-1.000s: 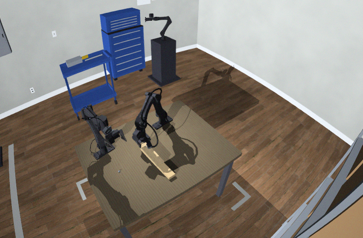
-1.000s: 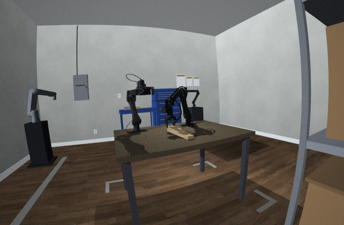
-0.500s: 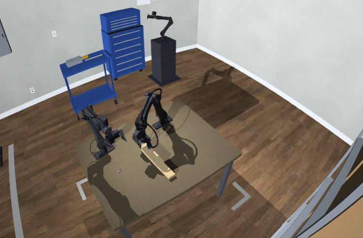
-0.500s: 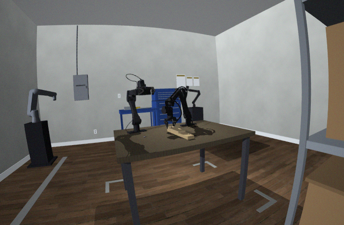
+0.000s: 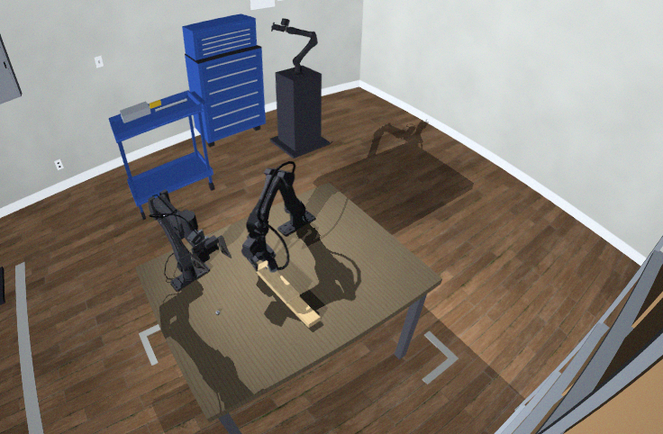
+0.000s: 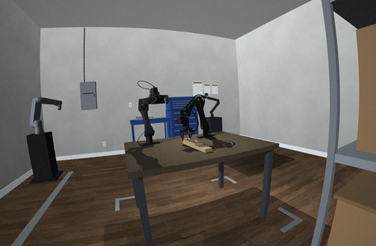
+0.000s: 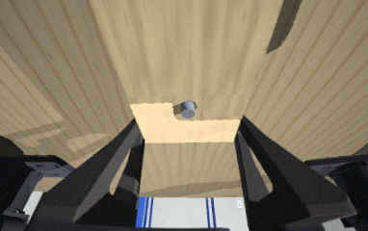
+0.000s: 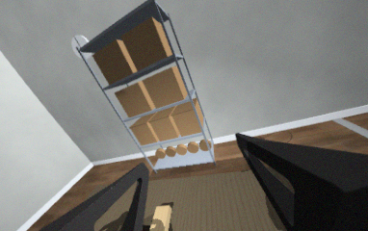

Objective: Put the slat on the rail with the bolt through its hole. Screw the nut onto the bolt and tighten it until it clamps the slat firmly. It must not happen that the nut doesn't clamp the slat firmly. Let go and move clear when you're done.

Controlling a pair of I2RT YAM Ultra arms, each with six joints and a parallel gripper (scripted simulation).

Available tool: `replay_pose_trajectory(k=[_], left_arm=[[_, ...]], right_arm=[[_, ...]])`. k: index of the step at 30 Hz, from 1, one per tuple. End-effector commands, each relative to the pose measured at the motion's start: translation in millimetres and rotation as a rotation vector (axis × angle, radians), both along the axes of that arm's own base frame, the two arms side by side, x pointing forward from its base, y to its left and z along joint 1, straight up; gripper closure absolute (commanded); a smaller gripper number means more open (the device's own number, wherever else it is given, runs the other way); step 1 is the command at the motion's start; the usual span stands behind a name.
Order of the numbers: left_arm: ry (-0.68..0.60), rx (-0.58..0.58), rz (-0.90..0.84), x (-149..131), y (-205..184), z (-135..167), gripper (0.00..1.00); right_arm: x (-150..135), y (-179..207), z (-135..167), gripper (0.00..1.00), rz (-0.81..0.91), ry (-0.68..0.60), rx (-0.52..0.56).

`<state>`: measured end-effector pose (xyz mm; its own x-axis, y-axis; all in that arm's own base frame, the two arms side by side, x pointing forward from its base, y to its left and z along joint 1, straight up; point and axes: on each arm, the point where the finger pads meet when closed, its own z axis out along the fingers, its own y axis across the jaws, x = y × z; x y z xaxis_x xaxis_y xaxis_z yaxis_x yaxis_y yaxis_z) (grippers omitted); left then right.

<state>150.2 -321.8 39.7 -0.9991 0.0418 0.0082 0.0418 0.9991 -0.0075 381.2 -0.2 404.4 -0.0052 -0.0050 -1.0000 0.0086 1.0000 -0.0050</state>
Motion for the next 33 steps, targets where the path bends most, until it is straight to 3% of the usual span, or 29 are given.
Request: replay_pose_trajectory(k=[1,5,7,8,17,27,33], left_arm=[[-0.012,-0.002,0.005,2.6,-0.3,-0.9,0.28],[-0.012,-0.005,0.006,2.5,-0.8,1.2,0.28],[-0.005,-0.011,0.000,0.9,-1.9,3.3,0.05],[-0.005,-0.011,0.000,0.9,-1.9,3.3,0.00],[-0.005,-0.011,0.000,0.9,-1.9,3.3,0.00],[-0.024,-0.007,0.001,0.3,-2.3,46.7,0.00],[-0.024,-0.007,0.001,0.2,-2.0,49.5,0.00]], right_arm=[[-0.6,1.2,7.4,0.00,0.009,-0.017,0.005],[-0.6,1.2,7.4,0.00,0.009,-0.017,0.005],[-0.6,1.2,7.4,0.00,0.009,-0.017,0.005],[-0.6,1.2,7.4,0.00,0.009,-0.017,0.005],[-0.6,1.2,7.4,0.00,0.009,-0.017,0.005],[-0.6,1.2,7.4,0.00,0.009,-0.017,0.005],[-0.6,1.2,7.4,0.00,0.009,-0.017,0.005]])
